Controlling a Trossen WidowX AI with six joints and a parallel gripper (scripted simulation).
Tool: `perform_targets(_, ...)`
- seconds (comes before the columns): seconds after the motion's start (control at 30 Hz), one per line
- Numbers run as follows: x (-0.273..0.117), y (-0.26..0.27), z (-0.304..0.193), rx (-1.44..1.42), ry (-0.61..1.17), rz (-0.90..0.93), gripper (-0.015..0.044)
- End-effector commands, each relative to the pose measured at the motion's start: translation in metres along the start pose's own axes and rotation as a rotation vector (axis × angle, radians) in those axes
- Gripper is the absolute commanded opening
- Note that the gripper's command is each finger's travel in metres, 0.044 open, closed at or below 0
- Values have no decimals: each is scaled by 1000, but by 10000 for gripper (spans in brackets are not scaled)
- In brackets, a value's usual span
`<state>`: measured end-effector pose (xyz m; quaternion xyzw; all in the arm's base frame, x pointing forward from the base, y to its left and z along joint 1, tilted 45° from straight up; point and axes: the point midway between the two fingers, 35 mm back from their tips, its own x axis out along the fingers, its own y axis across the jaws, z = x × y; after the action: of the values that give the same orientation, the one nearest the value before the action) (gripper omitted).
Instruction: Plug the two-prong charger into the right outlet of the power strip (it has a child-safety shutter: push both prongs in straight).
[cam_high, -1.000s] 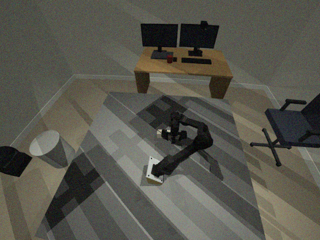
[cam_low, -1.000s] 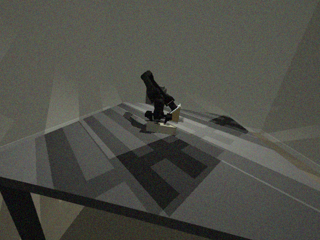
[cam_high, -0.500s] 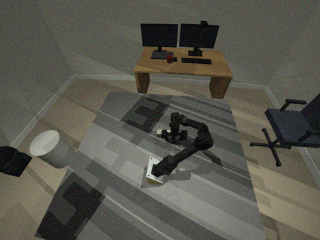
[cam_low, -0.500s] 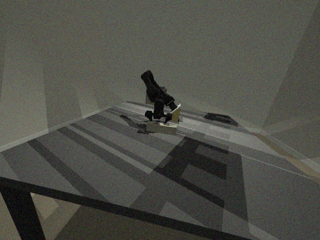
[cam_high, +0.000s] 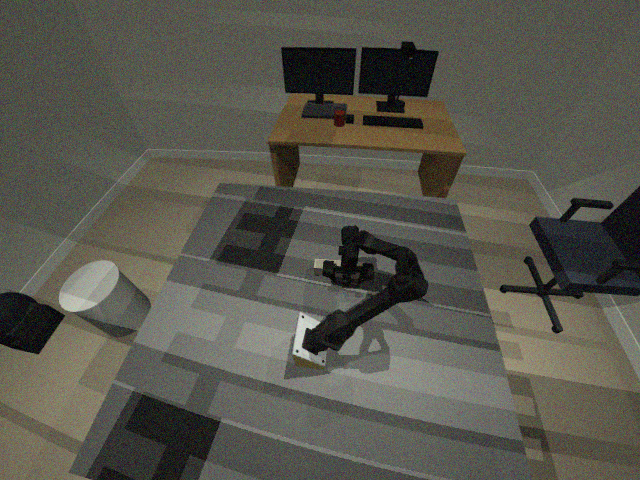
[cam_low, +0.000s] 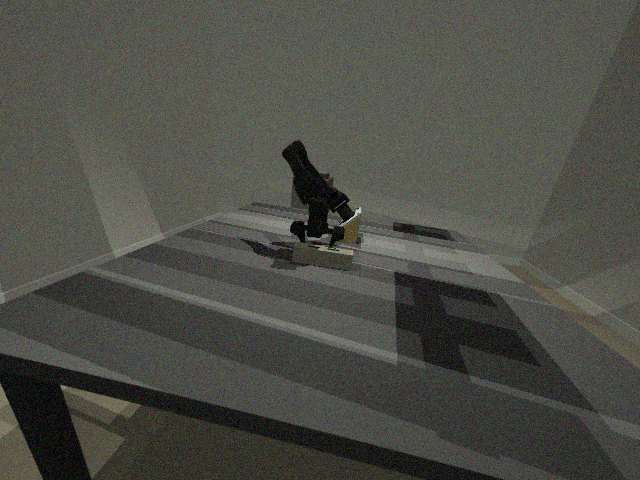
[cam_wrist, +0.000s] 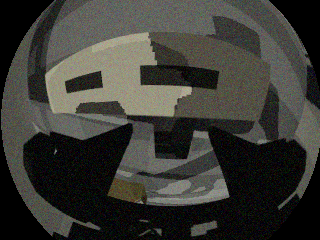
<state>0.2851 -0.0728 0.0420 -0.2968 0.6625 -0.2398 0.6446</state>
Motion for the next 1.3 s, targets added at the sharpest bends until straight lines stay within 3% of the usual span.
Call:
perform_targets(0.0,0,0,-2,4,-3,-4,440)
perform_targets(1.27,2,0,-40,6,-4,-5,440)
